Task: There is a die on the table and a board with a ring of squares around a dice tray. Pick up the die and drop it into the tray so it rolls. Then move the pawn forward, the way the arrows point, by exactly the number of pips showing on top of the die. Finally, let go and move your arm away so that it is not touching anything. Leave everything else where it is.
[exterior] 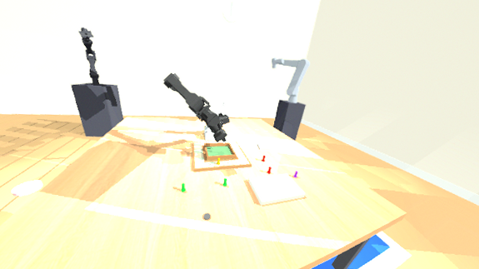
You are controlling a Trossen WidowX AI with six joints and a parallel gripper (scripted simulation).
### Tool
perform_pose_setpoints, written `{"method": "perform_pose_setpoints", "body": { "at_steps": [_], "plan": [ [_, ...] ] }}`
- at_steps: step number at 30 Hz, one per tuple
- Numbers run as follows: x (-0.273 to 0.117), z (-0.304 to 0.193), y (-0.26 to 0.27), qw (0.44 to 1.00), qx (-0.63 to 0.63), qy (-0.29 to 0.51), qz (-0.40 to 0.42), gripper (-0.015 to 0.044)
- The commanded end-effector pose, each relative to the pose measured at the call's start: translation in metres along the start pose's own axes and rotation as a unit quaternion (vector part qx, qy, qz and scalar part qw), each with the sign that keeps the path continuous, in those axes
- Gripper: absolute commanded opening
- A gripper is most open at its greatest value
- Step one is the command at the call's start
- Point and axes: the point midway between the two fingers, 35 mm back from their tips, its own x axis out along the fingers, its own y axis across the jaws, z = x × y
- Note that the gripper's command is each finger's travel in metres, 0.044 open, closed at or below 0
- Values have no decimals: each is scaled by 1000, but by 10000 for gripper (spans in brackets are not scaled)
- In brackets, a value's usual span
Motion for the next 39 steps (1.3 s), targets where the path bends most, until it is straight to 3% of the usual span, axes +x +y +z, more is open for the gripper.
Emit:
{"method": "perform_pose_setpoints", "body": {
  "at_steps": [1, 8, 14, 39],
  "plan": [
    [1, -1, 2, 997, -10, -74, -19, 0],
    [-3, -1, 0, 993, -16, -112, -37, 0],
    [-47, -6, -4, 993, -16, -112, -37, 0],
    [-44, -6, -2, 993, -15, -110, -36, 0]
  ]
}}
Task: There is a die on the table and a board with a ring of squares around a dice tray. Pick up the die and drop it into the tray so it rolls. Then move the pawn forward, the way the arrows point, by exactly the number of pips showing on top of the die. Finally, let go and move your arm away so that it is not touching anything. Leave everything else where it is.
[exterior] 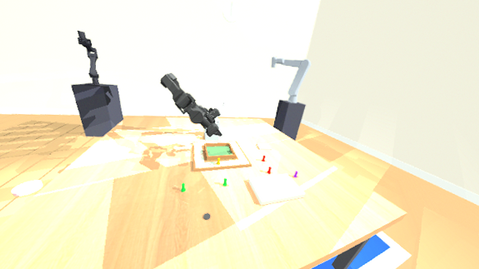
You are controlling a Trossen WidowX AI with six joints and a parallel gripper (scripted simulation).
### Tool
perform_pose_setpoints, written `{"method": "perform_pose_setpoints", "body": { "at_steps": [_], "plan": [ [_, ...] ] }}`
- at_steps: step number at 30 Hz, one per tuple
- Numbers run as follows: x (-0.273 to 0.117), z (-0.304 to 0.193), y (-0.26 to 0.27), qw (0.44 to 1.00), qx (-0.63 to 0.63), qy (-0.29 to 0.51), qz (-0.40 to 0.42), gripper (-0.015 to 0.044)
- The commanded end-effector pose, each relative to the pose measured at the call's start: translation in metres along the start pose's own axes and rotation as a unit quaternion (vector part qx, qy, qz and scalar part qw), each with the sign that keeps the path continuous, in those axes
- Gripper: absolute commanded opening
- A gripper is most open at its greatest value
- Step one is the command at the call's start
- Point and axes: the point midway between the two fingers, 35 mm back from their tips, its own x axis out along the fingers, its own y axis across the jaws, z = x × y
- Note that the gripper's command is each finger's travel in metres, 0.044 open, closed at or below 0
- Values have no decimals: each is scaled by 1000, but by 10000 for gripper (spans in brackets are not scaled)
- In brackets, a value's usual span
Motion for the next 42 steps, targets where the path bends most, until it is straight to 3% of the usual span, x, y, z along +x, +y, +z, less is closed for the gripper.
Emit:
{"method": "perform_pose_setpoints", "body": {
  "at_steps": [1, 17, 19, 23, 27, 33, 35, 42],
  "plan": [
    [0, 0, 0, 1000, 0, 0, 0, 26],
    [-26, 30, 0, 1000, -1, -3, -1, 440],
    [-19, 28, 1, 999, 5, 30, 12, 440],
    [10, 16, 6, 971, 20, 234, 42, 440],
    [21, 13, 0, 916, 1, 401, 2, 440],
    [21, 14, 0, 913, -1, 408, -2, 440],
    [21, 14, 5, 929, 2, 370, 17, 440],
    [16, -4, -64, 896, 213, 379, -88, 256]
  ]
}}
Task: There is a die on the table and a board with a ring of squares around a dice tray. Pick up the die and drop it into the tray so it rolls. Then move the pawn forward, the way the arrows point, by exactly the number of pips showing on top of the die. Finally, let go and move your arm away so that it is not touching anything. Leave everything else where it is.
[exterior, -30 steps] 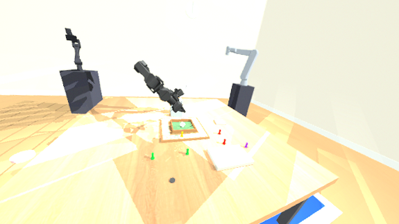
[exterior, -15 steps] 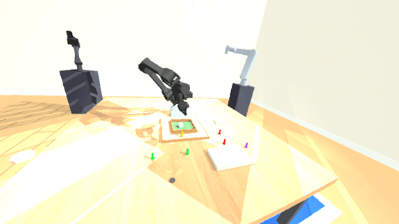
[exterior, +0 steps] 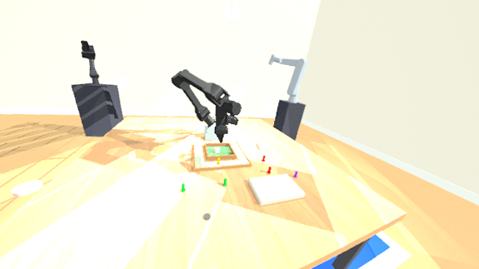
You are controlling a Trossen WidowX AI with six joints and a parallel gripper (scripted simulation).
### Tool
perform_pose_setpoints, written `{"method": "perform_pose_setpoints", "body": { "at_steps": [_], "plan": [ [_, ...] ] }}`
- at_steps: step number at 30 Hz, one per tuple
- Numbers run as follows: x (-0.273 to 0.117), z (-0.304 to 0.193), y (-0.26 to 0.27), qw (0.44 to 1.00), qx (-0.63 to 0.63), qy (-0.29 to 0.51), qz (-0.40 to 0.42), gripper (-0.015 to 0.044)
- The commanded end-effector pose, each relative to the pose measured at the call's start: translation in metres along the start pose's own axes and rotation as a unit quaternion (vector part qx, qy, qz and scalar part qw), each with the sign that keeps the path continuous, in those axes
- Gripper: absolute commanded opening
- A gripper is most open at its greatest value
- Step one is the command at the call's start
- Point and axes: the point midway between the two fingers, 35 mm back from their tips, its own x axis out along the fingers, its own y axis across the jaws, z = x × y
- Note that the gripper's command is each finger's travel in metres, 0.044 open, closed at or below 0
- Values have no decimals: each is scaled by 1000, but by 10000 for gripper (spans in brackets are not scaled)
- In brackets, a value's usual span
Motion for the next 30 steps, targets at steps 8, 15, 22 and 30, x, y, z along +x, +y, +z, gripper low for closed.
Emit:
{"method": "perform_pose_setpoints", "body": {
  "at_steps": [8, 15, 22, 30],
  "plan": [
    [23, -11, -91, 950, 309, 25, -28, 200],
    [23, -10, -90, 950, 309, 25, -28, 200],
    [38, -11, -90, 950, 309, 25, -28, 200],
    [44, -11, -91, 950, 309, 25, -28, 200]
  ]
}}
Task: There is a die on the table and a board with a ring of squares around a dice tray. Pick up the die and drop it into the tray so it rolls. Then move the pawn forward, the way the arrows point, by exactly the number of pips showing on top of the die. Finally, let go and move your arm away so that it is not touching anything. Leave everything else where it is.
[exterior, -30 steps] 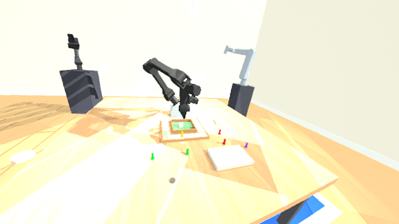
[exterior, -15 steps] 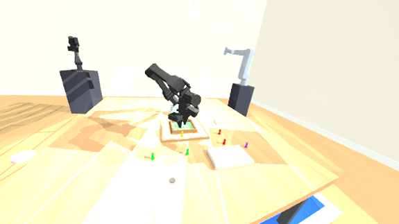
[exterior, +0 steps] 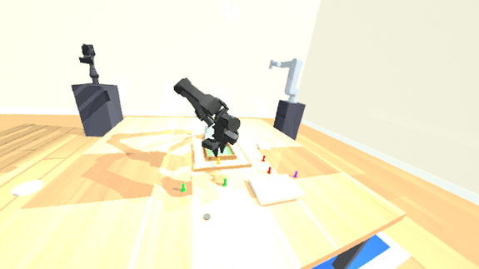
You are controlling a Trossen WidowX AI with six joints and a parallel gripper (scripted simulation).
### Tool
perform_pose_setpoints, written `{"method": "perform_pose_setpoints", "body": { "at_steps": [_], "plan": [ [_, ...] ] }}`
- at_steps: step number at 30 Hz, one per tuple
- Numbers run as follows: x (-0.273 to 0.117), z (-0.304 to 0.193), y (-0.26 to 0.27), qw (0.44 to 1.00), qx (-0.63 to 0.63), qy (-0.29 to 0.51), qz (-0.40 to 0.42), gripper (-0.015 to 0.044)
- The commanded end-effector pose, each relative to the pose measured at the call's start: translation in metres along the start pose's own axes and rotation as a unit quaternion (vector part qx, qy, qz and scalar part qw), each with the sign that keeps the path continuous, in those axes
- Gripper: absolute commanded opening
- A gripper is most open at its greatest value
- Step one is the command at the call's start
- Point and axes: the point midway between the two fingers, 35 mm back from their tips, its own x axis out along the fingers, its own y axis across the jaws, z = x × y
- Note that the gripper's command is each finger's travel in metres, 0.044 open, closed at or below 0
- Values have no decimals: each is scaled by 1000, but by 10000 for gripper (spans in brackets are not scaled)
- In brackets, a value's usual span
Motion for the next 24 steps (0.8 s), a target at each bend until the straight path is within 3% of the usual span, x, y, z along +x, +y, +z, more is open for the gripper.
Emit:
{"method": "perform_pose_setpoints", "body": {
  "at_steps": [1, 24],
  "plan": [
    [10, -2, 2, 1000, -4, 6, 1, 200],
    [44, -3, 3, 1000, -4, 7, 0, 200]
  ]
}}
